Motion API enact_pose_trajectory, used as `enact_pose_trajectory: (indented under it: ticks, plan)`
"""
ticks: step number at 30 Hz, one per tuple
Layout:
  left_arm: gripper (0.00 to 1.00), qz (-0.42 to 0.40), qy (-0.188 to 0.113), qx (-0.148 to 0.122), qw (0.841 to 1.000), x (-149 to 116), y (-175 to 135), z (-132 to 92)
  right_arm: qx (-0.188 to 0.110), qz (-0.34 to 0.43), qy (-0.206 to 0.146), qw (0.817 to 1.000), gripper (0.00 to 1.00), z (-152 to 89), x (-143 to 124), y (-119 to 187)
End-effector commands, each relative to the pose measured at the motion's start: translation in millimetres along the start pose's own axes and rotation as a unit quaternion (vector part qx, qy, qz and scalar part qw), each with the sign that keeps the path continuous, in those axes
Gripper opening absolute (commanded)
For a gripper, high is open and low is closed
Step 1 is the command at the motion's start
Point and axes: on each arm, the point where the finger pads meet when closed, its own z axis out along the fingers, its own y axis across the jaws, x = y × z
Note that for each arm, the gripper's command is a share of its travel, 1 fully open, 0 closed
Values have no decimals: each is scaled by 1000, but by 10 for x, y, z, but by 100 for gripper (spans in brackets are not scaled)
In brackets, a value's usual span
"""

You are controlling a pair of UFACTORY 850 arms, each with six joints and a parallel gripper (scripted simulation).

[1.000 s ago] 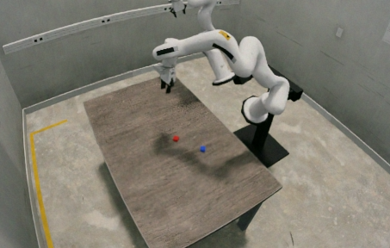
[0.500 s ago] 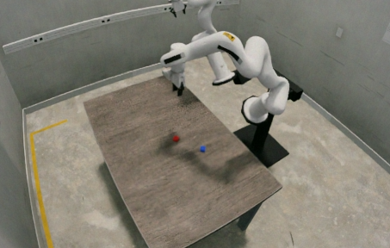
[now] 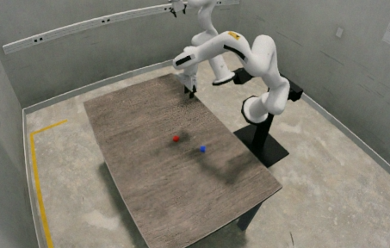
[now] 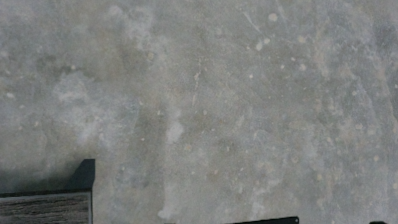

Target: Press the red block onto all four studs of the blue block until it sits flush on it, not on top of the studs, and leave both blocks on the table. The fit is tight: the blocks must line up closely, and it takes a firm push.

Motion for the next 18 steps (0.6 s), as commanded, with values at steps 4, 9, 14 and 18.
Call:
enact_pose_trajectory:
  ticks: [4,9,14,18]
  plan:
    - [59,0,1,-1,1000,-276,-102,102,0,0,1,1000,100,-8,4,0]
    - [59,0,1,-1,1000,-697,-261,266,0,0,1,1000,100,-8,4,0]
    - [59,0,1,-1,1000,-697,-261,266,0,0,1,1000,100,-8,4,0]
    - [59,0,1,-1,1000,-697,-261,266,0,0,1,1000,100,-8,4,0]
